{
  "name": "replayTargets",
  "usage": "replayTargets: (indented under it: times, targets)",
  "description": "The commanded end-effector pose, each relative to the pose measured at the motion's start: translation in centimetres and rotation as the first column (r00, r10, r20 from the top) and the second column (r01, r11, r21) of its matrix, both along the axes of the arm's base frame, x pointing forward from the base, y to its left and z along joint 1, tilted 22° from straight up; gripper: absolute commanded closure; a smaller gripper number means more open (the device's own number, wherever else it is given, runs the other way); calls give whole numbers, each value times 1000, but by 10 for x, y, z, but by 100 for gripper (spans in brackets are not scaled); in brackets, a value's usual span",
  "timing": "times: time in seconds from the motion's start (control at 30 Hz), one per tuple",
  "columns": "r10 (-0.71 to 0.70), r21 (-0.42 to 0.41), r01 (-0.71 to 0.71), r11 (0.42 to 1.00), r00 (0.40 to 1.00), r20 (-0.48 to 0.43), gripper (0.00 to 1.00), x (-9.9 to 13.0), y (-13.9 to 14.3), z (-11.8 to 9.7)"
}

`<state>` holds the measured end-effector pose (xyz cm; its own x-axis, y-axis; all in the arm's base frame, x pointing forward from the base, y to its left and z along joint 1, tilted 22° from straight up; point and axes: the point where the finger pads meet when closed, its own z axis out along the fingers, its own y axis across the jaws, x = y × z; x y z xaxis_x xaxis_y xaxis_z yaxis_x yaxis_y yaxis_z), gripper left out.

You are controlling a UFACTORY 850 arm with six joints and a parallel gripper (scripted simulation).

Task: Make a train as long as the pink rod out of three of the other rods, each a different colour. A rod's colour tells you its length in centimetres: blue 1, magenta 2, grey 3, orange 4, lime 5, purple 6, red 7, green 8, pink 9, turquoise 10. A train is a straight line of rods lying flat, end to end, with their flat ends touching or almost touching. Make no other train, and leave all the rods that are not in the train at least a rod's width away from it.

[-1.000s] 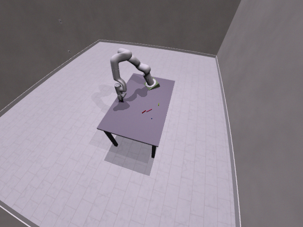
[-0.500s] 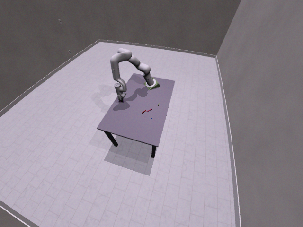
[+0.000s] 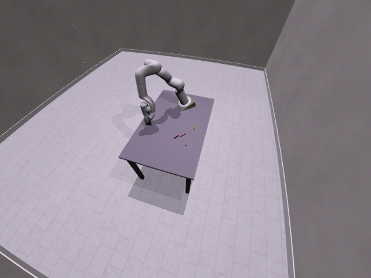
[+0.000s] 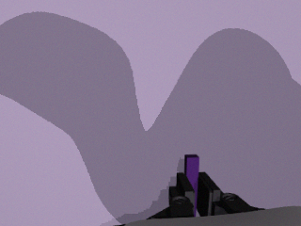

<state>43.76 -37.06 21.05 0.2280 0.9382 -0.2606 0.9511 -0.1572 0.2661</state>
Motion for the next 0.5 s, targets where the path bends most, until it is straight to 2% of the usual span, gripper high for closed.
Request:
replayTargets:
  times: [0.0,0.47]
  targets:
    - [0,-1,0,1000,1000,1,96,1,-1,-1]
    - [0,-1,0,1000,1000,1,96,3,-4,-9]
